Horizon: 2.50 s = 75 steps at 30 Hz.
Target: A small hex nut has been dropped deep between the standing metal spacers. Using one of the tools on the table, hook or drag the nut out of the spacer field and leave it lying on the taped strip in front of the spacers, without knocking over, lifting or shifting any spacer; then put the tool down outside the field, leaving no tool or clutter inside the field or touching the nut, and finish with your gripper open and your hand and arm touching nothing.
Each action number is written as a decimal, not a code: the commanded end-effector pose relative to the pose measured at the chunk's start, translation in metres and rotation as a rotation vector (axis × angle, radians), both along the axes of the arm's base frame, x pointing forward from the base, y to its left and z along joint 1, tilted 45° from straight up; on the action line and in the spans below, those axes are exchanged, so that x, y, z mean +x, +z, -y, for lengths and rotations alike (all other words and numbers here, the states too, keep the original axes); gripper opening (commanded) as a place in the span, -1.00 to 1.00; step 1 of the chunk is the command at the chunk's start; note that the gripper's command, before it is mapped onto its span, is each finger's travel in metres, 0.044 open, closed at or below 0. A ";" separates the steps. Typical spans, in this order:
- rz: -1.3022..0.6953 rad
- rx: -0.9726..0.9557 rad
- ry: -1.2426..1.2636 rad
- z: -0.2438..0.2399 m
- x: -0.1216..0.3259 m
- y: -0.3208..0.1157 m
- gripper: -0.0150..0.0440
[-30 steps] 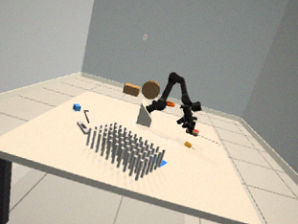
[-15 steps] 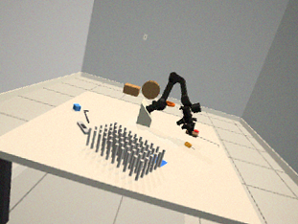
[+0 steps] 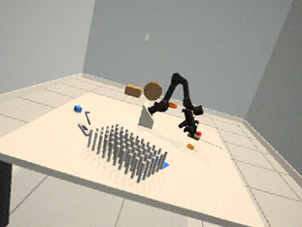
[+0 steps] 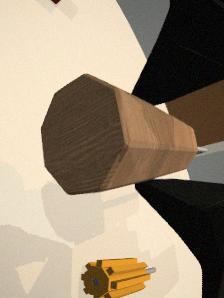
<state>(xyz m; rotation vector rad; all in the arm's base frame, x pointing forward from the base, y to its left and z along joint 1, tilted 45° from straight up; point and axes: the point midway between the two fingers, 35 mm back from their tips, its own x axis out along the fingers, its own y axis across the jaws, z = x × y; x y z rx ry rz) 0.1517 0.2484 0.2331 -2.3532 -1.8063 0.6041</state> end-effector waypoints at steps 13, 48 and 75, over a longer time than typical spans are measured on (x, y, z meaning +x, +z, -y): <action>-0.006 -0.002 -0.001 -0.007 -0.001 -0.009 -0.49; -0.010 -0.001 0.004 -0.023 -0.008 -0.025 -0.49; -0.009 0.001 0.010 -0.028 -0.012 -0.029 0.49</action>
